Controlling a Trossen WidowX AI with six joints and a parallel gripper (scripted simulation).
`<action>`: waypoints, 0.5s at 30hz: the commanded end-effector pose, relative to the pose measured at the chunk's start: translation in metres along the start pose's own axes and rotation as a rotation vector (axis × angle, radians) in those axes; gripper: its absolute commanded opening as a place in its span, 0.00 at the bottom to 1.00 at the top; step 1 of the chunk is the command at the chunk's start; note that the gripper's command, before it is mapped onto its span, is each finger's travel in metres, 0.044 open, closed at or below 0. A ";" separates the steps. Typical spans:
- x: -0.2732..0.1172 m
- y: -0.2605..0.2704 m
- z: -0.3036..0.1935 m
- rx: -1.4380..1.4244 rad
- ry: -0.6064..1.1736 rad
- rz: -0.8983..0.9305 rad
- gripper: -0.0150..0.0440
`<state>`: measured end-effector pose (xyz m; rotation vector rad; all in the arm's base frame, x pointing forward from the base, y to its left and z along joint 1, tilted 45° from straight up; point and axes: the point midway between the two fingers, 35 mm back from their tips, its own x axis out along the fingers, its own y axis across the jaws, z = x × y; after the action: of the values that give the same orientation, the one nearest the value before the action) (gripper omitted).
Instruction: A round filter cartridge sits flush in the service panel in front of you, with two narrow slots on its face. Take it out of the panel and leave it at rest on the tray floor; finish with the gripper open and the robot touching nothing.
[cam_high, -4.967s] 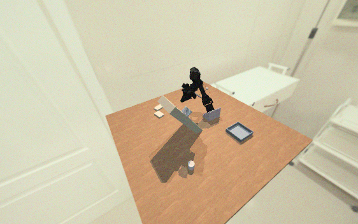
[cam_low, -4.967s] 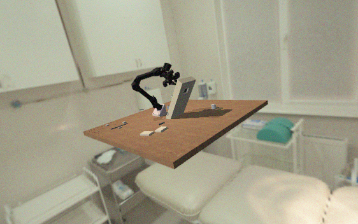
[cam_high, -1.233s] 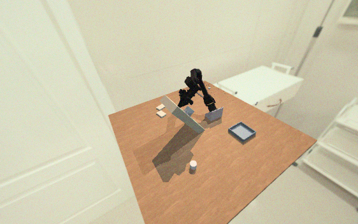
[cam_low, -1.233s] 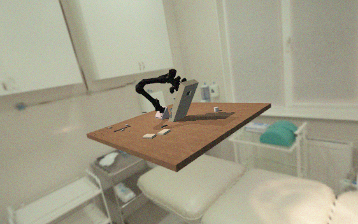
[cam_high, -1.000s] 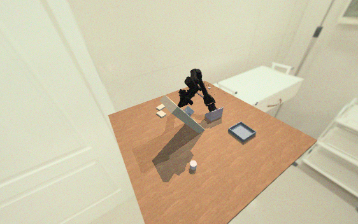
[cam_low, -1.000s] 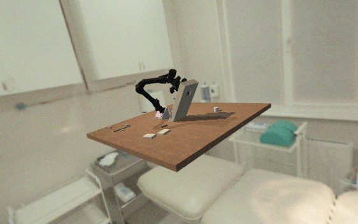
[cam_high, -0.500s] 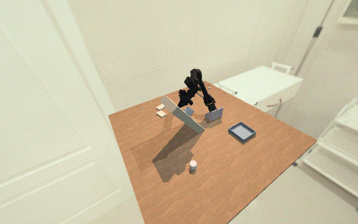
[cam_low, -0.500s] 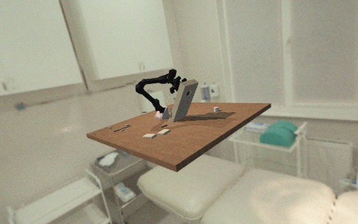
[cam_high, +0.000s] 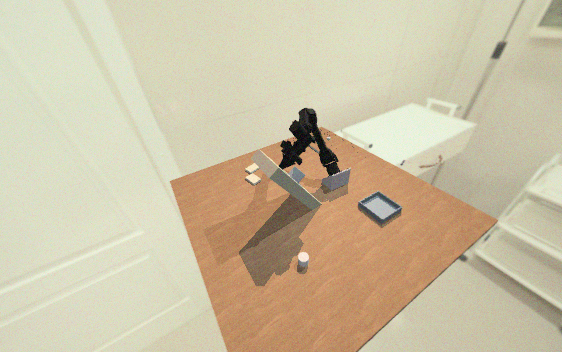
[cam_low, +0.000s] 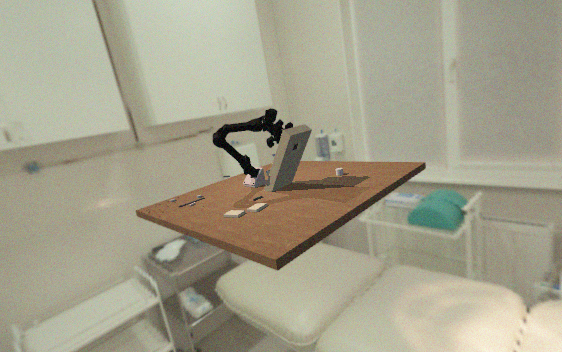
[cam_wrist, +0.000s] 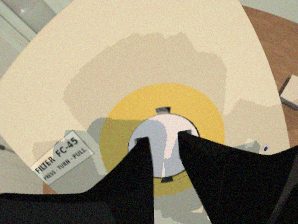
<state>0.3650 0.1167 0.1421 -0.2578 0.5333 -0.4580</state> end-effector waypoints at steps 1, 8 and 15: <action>0.005 0.000 -0.001 0.105 0.008 0.000 0.25; 0.007 0.000 -0.001 0.338 0.009 -0.001 0.25; 0.008 0.000 -0.001 0.579 0.009 -0.002 0.25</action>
<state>0.3652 0.1158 0.1417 0.1904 0.4090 -0.5701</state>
